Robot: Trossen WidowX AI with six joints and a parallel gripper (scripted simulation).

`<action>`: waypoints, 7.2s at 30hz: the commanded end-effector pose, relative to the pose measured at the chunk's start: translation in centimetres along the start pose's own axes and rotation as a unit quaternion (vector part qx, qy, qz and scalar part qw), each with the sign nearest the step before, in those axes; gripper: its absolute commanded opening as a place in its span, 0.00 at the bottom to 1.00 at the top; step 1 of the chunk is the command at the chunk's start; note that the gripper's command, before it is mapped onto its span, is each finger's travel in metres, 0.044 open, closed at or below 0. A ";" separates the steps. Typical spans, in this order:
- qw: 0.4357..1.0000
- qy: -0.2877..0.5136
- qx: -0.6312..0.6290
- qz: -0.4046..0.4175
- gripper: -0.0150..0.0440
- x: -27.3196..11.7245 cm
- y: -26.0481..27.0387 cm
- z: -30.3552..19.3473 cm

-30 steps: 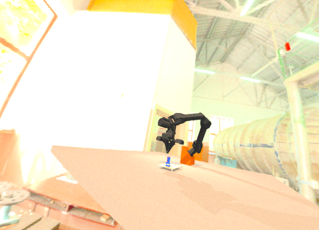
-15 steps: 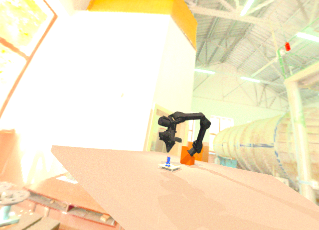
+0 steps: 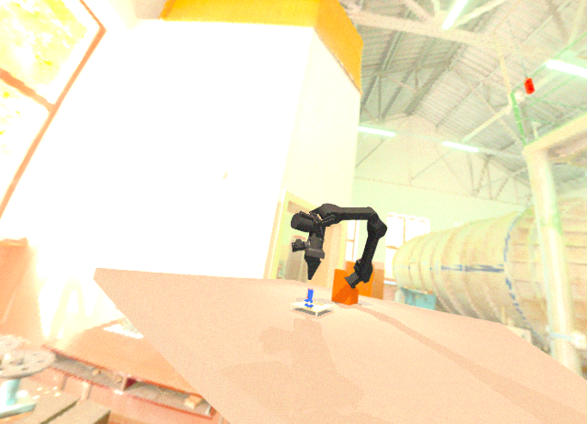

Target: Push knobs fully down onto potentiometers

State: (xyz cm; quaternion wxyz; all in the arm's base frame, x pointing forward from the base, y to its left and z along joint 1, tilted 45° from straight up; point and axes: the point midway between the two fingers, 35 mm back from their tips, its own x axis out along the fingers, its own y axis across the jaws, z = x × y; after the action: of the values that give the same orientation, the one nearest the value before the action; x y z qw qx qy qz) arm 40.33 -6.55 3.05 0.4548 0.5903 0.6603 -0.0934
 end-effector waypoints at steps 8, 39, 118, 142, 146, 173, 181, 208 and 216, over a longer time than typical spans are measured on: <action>0.979 0.003 0.204 -0.007 0.25 -0.3 0.7 -0.1; 0.737 -0.002 0.676 -0.021 0.25 -1.4 2.4 -0.7; 0.695 -0.003 0.719 -0.022 0.25 3.1 2.5 -0.9; 0.695 -0.003 0.719 -0.022 0.25 3.2 2.5 -0.9; 0.695 -0.003 0.719 -0.022 0.25 3.2 2.5 -0.9; 0.695 -0.003 0.719 -0.022 0.25 3.9 2.4 -0.9; 0.695 -0.003 0.719 -0.022 0.25 4.1 2.4 -0.9; 0.695 -0.003 0.719 -0.022 0.25 4.5 2.4 -1.0; 0.695 -0.002 0.719 -0.022 0.25 4.8 2.4 -1.0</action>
State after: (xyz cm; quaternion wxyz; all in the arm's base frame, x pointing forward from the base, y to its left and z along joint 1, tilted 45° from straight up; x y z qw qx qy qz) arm 42.23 -3.05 1.85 -0.1130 0.7258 0.3953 -0.5515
